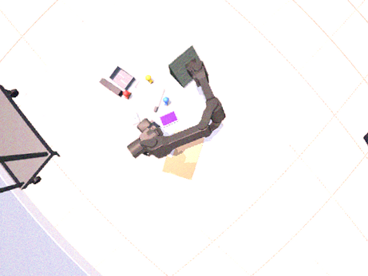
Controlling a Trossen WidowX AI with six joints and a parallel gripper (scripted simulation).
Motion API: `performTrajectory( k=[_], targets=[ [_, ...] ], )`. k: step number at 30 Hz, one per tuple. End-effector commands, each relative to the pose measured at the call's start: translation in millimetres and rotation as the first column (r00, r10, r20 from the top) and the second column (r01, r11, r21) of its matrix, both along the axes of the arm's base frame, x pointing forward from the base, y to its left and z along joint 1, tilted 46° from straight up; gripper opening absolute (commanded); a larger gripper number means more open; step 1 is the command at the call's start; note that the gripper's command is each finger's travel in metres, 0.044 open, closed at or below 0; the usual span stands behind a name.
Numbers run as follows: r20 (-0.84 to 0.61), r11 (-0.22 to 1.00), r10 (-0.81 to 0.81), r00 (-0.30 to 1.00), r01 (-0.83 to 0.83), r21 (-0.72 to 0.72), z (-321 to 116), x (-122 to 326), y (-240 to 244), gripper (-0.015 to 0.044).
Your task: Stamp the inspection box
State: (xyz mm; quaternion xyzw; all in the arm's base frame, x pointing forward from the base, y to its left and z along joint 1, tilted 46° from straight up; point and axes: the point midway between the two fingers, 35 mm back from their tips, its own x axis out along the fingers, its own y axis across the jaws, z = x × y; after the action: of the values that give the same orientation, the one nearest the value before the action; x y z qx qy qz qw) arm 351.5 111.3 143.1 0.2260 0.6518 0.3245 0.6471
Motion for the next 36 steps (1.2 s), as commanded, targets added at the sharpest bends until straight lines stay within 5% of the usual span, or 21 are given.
performTrajectory(
  k=[1,36],
  targets=[
    [0.003,1.0,0.003,1.0,-0.003,-0.005,2,0,-2,0.0],
    [0.002,1.0,0.003,1.0,-0.003,-0.008,2,-27,-26,0.0]
  ],
)
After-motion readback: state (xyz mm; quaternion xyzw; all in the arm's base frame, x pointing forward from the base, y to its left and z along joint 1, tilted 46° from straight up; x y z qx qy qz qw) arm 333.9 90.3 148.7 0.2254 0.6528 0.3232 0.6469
